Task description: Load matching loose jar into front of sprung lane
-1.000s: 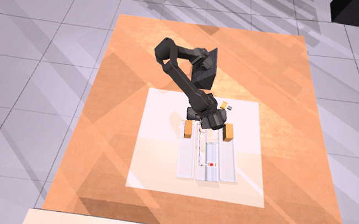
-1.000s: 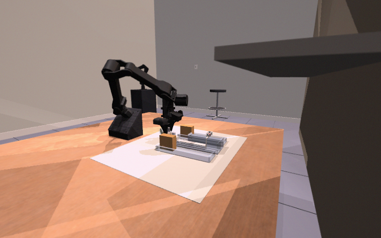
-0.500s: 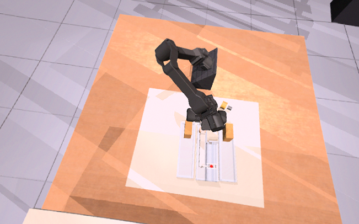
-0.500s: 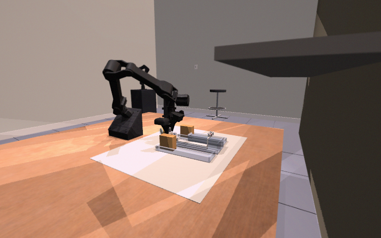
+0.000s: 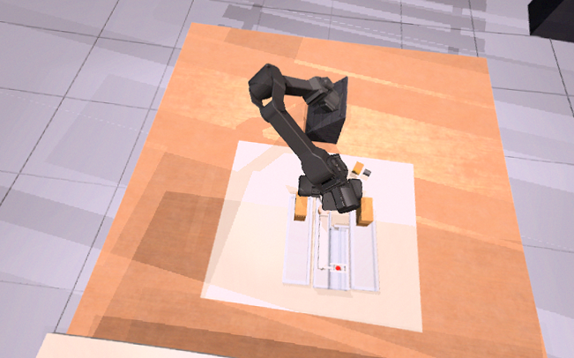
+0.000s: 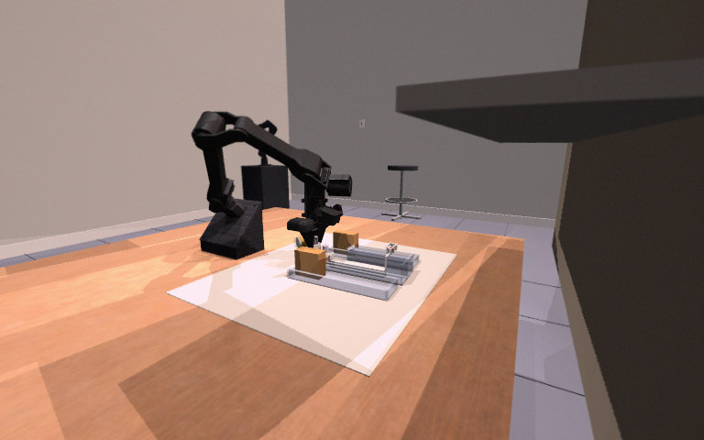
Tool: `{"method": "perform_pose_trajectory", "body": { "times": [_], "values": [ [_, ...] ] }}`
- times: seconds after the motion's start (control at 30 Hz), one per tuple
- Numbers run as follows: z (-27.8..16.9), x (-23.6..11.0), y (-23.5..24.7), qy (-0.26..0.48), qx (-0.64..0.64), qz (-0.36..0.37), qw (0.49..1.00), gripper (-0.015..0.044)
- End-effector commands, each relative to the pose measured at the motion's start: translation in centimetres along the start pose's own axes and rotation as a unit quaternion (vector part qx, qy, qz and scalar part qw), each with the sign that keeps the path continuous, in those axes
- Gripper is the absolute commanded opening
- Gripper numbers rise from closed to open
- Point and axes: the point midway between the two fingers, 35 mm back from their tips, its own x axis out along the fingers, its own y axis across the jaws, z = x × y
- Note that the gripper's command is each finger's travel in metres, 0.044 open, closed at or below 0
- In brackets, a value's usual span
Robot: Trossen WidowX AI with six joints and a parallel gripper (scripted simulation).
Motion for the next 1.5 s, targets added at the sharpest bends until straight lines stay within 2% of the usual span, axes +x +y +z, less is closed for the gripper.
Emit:
{"method": "perform_pose_trajectory", "body": {
  "times": [0.0, 1.47],
  "values": [
    [0.9, -0.2, -0.1, -0.009, 0.005, 0.000, 1.000, 0.0000],
    [2.0, -0.7, -0.1, -0.009, 0.006, 0.000, 1.000, 0.0000]
  ]
}}
